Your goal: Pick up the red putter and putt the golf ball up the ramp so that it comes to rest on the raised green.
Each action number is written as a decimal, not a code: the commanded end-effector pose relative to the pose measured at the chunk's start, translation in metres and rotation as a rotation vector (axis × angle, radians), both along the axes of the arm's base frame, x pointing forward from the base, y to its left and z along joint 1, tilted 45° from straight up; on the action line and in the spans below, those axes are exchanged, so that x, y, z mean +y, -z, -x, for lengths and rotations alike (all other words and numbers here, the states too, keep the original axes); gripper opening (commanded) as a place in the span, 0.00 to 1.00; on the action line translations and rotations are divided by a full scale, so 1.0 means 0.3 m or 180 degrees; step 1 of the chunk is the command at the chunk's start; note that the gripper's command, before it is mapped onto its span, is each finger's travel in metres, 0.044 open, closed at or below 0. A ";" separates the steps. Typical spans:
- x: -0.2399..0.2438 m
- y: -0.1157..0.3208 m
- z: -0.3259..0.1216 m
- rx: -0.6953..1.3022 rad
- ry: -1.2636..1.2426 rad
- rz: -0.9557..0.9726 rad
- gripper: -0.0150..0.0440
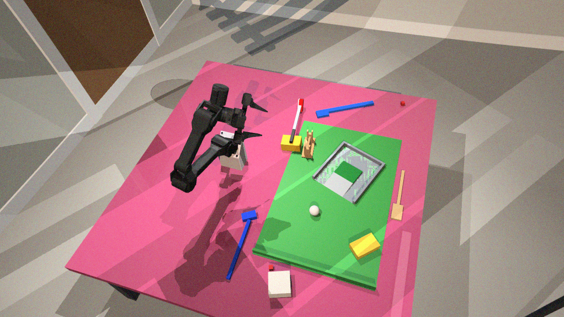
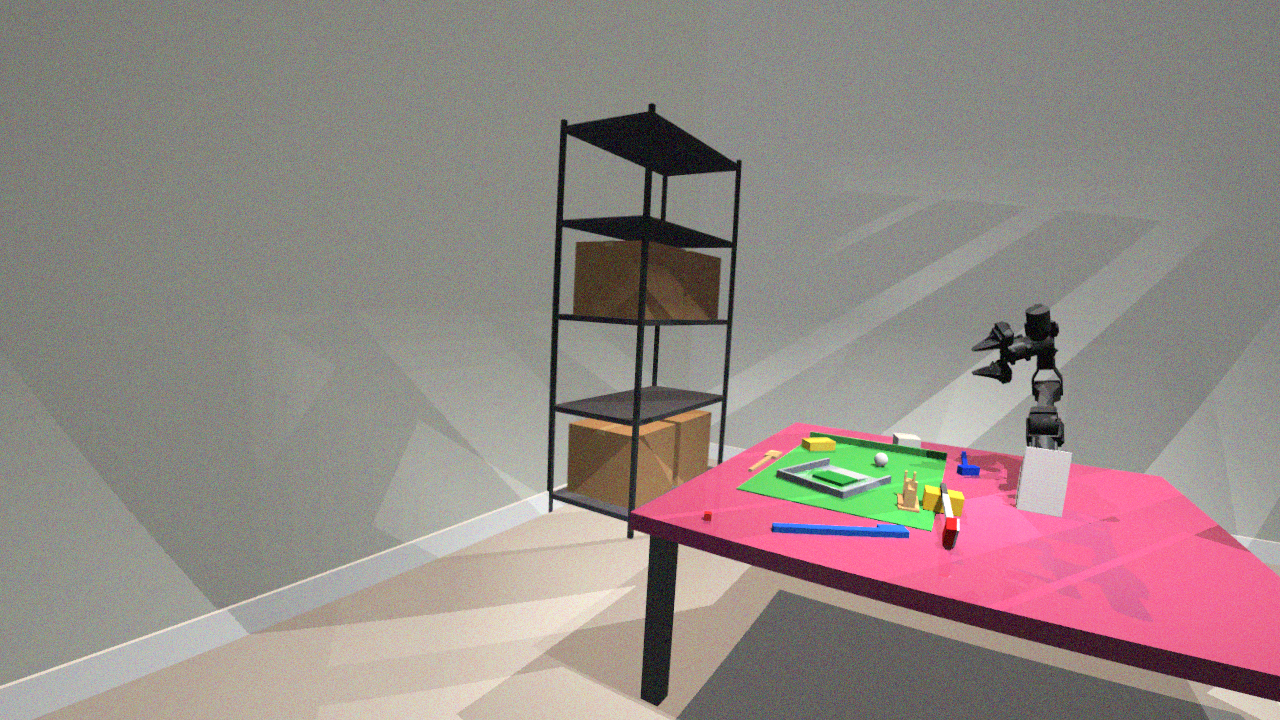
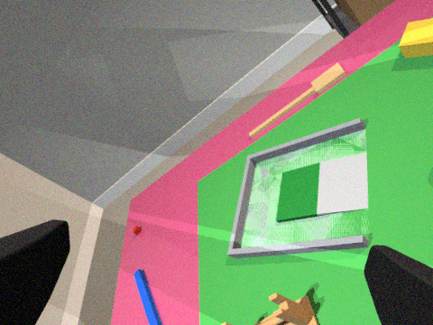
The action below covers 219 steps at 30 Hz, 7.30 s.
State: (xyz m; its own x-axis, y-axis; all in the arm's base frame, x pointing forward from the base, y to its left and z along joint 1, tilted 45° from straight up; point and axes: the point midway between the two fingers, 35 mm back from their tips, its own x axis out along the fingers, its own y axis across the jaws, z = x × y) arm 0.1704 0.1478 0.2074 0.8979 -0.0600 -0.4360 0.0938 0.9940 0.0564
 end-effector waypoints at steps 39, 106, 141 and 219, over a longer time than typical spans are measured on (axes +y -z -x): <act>0.104 1.287 -0.170 0.4291 -0.4365 0.4188 1.00; -0.043 1.457 -0.191 0.4285 -0.4347 0.4180 0.25; 0.002 0.973 -0.413 0.4121 -0.2724 0.3545 0.25; -0.963 0.376 -0.394 0.2950 0.2029 0.1536 0.25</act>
